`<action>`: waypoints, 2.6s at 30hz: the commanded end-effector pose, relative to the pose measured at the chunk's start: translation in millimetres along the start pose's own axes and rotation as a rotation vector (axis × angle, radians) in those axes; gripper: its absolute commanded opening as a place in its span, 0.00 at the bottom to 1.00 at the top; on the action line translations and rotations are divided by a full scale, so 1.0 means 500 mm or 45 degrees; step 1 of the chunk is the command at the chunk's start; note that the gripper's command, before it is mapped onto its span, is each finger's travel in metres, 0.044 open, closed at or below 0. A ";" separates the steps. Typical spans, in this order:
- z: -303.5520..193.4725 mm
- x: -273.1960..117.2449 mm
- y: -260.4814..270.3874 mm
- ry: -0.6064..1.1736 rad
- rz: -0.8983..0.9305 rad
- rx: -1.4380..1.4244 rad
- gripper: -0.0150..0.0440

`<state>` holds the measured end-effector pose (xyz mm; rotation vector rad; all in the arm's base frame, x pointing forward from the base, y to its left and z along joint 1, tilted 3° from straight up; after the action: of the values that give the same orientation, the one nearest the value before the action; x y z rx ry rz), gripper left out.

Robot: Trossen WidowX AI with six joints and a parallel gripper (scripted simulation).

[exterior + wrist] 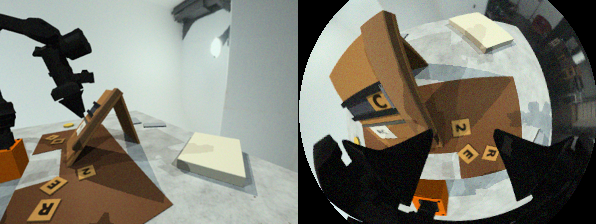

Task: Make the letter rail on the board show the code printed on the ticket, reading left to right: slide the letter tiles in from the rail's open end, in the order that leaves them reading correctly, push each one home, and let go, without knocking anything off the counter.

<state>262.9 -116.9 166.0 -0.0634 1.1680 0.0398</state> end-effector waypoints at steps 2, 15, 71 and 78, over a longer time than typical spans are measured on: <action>-0.087 0.082 -0.106 0.142 -0.092 0.788 0.83; -0.271 0.185 -0.198 0.303 -0.287 1.980 0.83; -0.367 0.306 -0.205 0.342 -0.365 2.329 0.83; -0.368 0.308 -0.205 0.342 -0.365 2.329 0.83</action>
<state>161.4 -231.5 -43.2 1.4011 1.0760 -1.2952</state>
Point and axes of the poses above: the point midway between the two fingers, 35 mm back from their tips, its own x axis out along the fingers, its own y axis across the jaws, z = x × y, the point moved 2 cm from there along -x, back along the fingers, and after that the axes turned 9 degrees about -x, right-handed, at the moved point
